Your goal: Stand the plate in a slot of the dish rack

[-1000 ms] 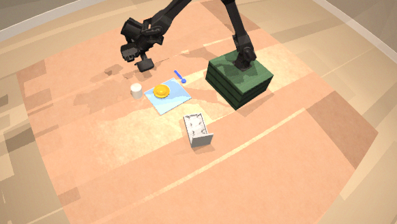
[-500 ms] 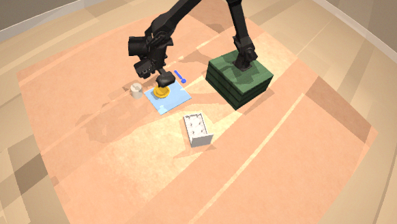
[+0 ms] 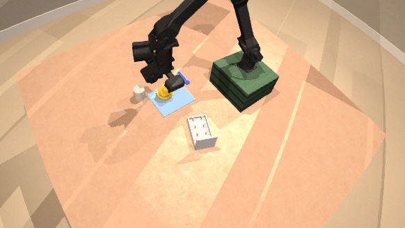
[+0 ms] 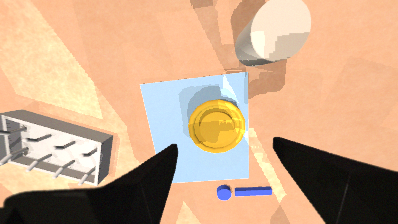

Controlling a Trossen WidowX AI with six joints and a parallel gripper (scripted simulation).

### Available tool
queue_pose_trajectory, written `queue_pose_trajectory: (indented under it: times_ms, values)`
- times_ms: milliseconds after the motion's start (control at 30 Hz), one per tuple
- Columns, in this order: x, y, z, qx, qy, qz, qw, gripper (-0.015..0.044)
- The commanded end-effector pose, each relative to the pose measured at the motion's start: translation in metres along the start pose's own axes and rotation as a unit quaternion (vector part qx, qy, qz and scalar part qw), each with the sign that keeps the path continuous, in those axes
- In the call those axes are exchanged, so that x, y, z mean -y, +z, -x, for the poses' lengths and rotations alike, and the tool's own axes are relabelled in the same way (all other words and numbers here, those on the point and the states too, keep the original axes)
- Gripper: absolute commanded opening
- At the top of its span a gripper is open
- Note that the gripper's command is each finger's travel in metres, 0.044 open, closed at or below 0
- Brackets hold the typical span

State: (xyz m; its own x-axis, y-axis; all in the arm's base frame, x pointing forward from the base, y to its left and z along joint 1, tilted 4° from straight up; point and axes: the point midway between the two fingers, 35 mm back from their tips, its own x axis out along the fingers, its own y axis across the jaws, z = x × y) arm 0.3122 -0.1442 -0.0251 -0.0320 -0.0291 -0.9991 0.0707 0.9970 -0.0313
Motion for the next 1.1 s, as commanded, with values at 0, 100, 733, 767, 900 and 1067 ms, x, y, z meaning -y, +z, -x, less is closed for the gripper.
queue_pose_trajectory:
  times_ms: [0,100,733,767,900,1067]
  values:
    - [-0.002,-0.001,-0.009,-0.005,0.005,-0.002,1.0,0.04]
    - [-0.002,-0.001,-0.014,-0.005,0.005,-0.001,1.0,0.04]
    - [-0.002,-0.002,-0.045,-0.005,0.005,-0.001,1.0,0.04]
    - [-0.002,-0.002,-0.047,-0.005,0.005,-0.001,1.0,0.04]
    - [-0.002,-0.003,-0.053,-0.005,0.005,-0.001,1.0,0.04]
    - [-0.002,-0.003,-0.055,-0.005,0.005,-0.001,1.0,0.04]
